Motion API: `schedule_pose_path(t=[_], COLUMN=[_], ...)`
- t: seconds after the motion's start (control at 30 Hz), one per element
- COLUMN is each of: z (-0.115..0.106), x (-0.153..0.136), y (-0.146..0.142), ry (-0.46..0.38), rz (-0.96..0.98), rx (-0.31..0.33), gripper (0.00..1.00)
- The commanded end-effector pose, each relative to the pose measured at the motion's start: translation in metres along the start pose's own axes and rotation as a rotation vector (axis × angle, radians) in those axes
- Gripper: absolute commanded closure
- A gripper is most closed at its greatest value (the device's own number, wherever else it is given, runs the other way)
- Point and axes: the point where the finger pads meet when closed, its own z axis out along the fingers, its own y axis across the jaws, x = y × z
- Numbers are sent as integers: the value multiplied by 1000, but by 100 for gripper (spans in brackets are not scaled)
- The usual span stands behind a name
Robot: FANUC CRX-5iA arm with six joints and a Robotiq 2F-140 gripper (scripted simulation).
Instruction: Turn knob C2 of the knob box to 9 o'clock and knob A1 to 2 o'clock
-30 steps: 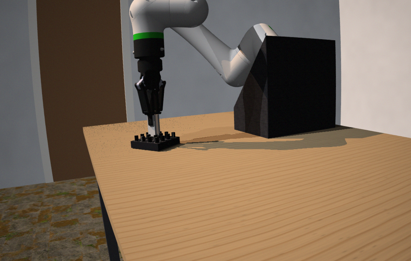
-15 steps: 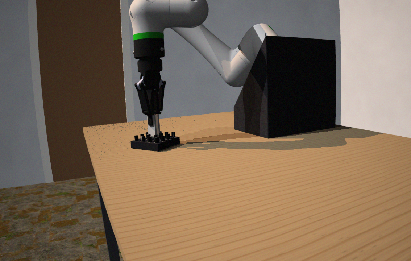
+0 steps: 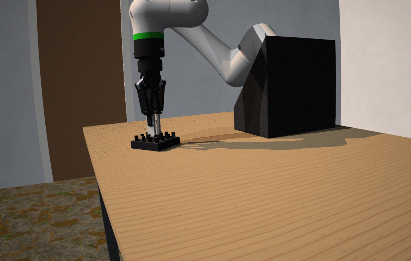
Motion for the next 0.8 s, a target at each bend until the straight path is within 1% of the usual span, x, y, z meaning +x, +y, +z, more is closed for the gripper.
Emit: schedule_pose_path(t=[0.0,0.37,0.77], z=[0,-3,-32], x=[0,0,0], y=[0,0,0], ry=[0,0,0], rz=[0,0,0], rx=[0,0,0], gripper=[88,88,88])
